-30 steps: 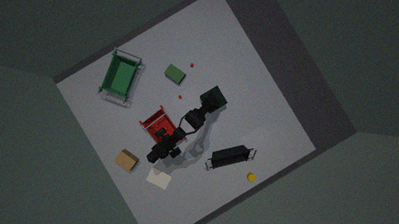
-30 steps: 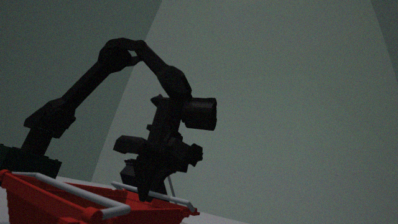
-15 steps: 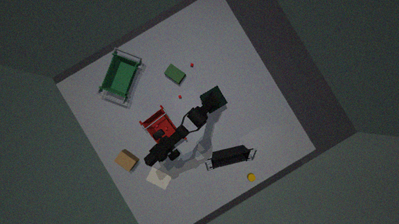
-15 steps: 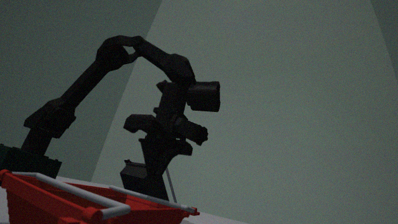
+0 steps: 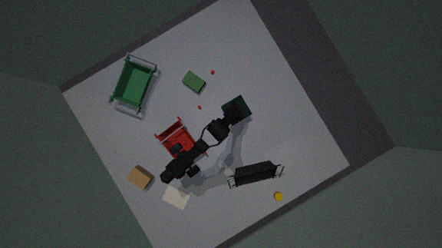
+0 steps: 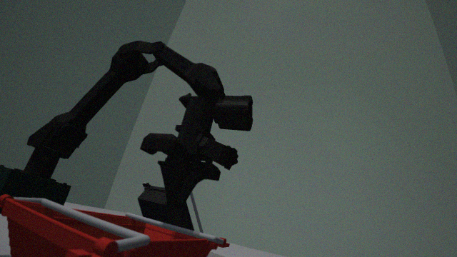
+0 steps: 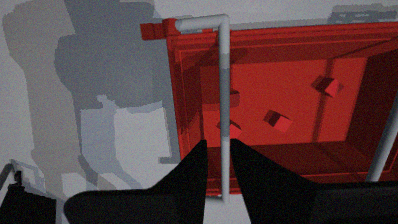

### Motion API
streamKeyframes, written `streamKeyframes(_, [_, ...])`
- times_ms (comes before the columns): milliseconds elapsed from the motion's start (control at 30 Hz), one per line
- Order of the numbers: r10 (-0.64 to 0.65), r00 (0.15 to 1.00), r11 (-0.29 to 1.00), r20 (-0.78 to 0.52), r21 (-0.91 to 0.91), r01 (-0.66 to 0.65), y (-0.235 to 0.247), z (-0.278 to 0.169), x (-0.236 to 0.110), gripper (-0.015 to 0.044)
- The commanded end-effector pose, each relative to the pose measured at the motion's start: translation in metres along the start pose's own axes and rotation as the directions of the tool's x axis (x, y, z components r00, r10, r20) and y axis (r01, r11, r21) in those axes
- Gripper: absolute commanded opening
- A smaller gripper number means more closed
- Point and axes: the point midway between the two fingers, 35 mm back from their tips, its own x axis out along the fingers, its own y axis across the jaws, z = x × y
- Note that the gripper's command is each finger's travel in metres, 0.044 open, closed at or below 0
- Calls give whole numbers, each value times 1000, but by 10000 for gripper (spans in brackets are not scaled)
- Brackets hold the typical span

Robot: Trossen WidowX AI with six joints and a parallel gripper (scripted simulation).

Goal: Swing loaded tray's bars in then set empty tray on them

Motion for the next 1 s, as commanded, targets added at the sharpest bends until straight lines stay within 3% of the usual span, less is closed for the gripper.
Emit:
streamKeyframes(0, [0,1000,1000,1,1,0,0,0,0,82])
streamKeyframes(33, [0,1000,1000,1,1,0,0,0,0,82])
streamKeyframes(133, [0,1000,1000,1,1,0,0,0,0,3])
streamKeyframes(500, [0,1000,1000,1,1,0,0,2,-6,0])
streamKeyframes(867, [0,1000,1000,1,0,0,0,3,-129,0])
streamKeyframes(967, [0,1000,1000,0,0,0,-1,-1,-146,0])
